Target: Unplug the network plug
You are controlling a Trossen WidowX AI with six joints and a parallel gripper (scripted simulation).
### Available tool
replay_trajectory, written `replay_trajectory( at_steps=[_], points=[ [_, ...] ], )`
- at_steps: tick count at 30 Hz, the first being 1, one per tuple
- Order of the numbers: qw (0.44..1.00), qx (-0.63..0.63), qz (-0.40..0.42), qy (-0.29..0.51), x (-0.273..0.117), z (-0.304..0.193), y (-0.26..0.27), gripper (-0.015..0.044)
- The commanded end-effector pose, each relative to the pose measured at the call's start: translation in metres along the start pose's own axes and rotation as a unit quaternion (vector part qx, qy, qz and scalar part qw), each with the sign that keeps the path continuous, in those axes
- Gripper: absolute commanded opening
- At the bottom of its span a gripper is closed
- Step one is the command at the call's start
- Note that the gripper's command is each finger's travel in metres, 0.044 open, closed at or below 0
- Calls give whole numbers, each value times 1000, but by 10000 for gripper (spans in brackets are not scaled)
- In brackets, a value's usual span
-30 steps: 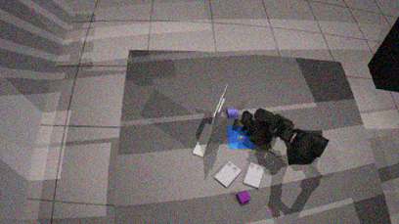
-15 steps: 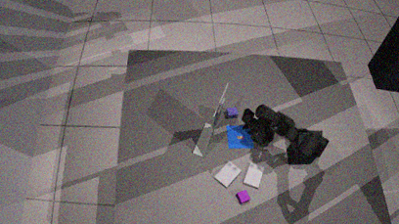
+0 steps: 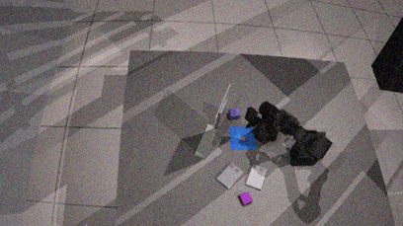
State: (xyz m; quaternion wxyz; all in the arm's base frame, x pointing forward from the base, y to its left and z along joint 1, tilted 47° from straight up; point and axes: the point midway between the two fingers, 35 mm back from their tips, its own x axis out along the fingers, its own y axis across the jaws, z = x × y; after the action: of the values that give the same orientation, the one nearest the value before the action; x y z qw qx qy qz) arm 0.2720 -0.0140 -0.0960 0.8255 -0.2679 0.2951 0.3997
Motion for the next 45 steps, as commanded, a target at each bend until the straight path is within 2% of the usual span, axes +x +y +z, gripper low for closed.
replay_trajectory(
  at_steps=[1, 36, 45],
  points=[
    [1000, -5, -3, -2, -5, 1, -7, 156],
    [1000, 2, -1, -2, -40, 1, -22, 156],
    [1000, 14, -5, 1, -64, -2, -46, 156]
  ],
)
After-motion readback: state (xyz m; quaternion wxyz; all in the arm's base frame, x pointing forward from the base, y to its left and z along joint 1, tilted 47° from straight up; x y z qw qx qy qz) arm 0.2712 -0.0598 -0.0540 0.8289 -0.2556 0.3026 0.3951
